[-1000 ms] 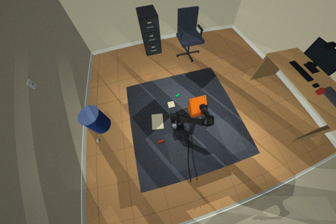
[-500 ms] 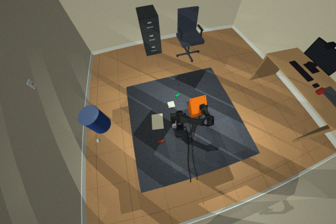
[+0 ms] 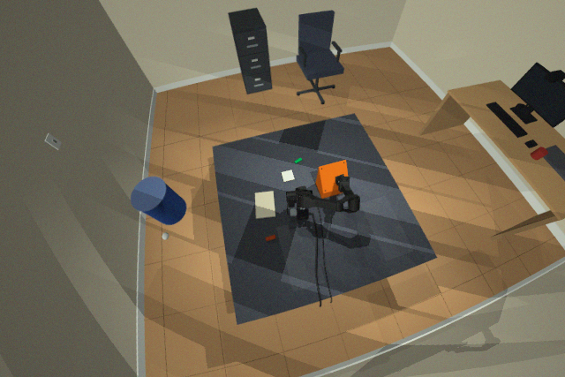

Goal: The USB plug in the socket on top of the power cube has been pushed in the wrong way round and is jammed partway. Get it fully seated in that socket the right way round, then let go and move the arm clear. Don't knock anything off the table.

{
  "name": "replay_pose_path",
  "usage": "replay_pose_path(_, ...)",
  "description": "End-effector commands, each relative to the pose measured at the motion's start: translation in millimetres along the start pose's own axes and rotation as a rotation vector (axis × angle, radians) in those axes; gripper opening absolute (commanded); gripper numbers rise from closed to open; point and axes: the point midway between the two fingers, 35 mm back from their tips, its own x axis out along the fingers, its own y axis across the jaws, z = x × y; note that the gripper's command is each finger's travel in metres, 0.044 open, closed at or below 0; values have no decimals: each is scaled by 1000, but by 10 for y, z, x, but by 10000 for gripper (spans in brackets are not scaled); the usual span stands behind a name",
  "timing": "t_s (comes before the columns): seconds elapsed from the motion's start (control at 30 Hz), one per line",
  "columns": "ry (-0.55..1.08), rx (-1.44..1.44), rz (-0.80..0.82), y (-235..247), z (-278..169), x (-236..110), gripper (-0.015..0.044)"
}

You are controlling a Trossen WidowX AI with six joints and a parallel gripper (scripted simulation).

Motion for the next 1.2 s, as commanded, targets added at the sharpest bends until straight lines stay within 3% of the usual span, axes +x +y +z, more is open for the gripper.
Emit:
replay_pose_path(0.0, 3, 5, -1, -1, -3, 10, 0)
replay_pose_path(1.17, 4, 5, -1, -1, -3, 52, 0)
